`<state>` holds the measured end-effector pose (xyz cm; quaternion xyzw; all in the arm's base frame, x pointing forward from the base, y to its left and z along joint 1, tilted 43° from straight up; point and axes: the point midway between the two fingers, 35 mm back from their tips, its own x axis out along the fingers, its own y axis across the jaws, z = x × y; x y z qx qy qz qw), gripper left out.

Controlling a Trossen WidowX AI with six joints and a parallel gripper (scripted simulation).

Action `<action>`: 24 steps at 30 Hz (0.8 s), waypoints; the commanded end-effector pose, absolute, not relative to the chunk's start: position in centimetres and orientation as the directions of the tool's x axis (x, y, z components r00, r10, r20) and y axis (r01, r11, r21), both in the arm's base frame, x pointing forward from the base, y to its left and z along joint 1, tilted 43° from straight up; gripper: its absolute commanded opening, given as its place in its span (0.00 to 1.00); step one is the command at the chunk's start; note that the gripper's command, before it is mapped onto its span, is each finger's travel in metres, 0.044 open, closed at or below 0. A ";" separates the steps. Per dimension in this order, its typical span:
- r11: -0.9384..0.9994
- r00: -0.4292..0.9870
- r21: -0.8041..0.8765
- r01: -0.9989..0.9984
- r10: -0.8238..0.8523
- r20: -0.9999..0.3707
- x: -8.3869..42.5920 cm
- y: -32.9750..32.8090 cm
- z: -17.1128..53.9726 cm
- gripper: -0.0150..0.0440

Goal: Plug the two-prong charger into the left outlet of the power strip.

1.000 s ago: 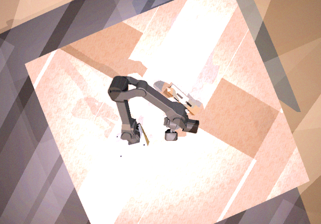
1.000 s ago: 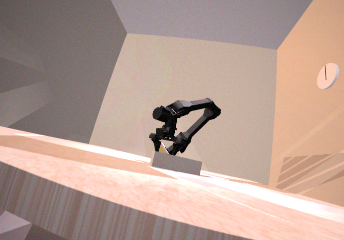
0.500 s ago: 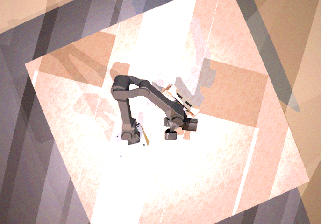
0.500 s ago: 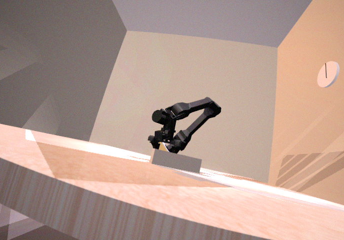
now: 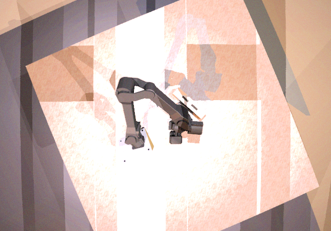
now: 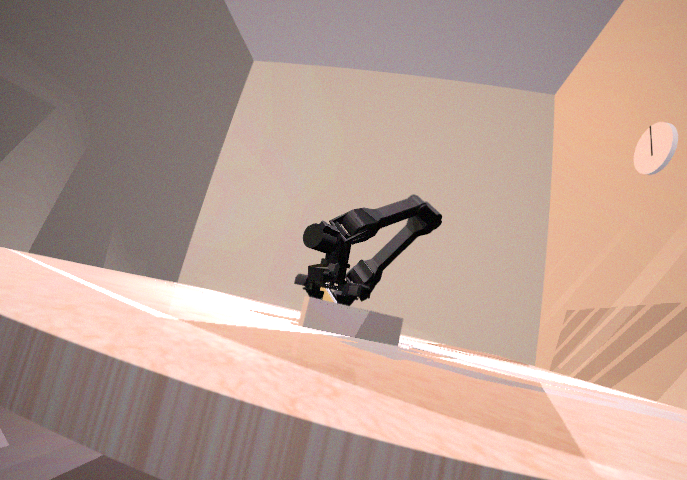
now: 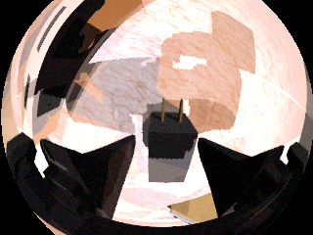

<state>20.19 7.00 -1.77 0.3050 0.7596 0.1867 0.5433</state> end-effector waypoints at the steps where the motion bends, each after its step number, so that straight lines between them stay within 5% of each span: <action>1: 0.744 -0.223 0.615 0.260 0.666 -0.712 20.2 7.0 -1.7 0.60; 13: 0.745 -0.223 0.614 0.261 0.666 -0.712 20.4 6.5 -1.3 0.25; 24: 0.744 -0.228 0.613 0.267 0.667 -0.709 20.5 3.5 2.1 0.25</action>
